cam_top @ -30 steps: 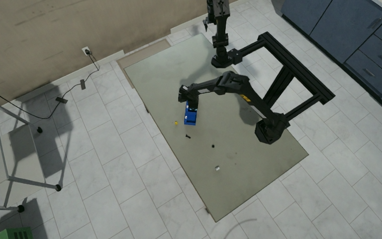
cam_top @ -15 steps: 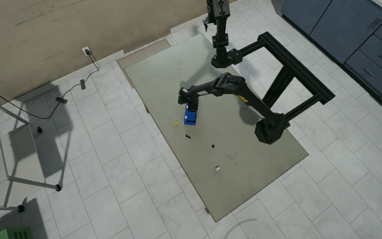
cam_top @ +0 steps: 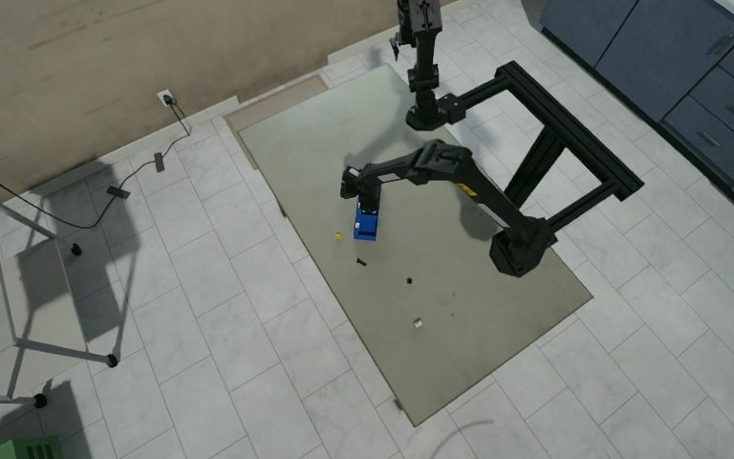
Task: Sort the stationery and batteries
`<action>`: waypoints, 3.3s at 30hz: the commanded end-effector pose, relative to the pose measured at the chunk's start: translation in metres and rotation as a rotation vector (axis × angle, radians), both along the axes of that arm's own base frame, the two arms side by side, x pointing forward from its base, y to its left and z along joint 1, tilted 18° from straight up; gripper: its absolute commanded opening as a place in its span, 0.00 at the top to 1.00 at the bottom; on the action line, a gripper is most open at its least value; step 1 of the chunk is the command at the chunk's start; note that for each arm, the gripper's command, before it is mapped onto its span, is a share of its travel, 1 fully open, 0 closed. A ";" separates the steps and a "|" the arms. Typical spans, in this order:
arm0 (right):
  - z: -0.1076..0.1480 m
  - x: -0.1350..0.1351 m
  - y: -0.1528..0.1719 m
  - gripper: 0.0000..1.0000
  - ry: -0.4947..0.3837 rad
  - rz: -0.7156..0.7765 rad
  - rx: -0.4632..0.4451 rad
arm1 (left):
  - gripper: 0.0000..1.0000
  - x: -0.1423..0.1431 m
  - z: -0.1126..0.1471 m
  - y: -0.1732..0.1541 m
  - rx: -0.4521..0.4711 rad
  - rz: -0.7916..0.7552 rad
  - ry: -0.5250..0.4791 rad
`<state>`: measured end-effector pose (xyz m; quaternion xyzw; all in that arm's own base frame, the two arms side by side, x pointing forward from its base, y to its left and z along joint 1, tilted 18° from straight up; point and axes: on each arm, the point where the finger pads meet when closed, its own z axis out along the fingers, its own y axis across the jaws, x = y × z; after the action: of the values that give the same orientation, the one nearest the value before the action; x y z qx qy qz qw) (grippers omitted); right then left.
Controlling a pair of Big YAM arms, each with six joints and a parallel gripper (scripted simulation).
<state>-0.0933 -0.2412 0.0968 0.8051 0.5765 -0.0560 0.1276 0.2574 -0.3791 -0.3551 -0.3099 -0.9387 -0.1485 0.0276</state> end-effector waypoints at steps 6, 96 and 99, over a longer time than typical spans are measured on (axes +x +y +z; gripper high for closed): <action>0.021 -0.012 -0.016 0.00 0.012 -0.021 -0.031 | 0.55 -0.004 0.000 0.000 -0.002 -0.008 -0.004; 0.021 -0.012 -0.016 0.00 0.012 -0.021 -0.031 | 0.71 0.051 0.136 0.229 -0.042 0.565 -0.196; 0.021 -0.012 -0.016 0.00 0.012 -0.021 -0.031 | 0.71 0.055 0.144 0.253 -0.041 0.565 -0.197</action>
<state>-0.0933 -0.2412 0.0968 0.8051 0.5765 -0.0560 0.1276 0.3023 -0.1420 -0.2207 -0.0004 -0.9879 -0.1532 -0.0233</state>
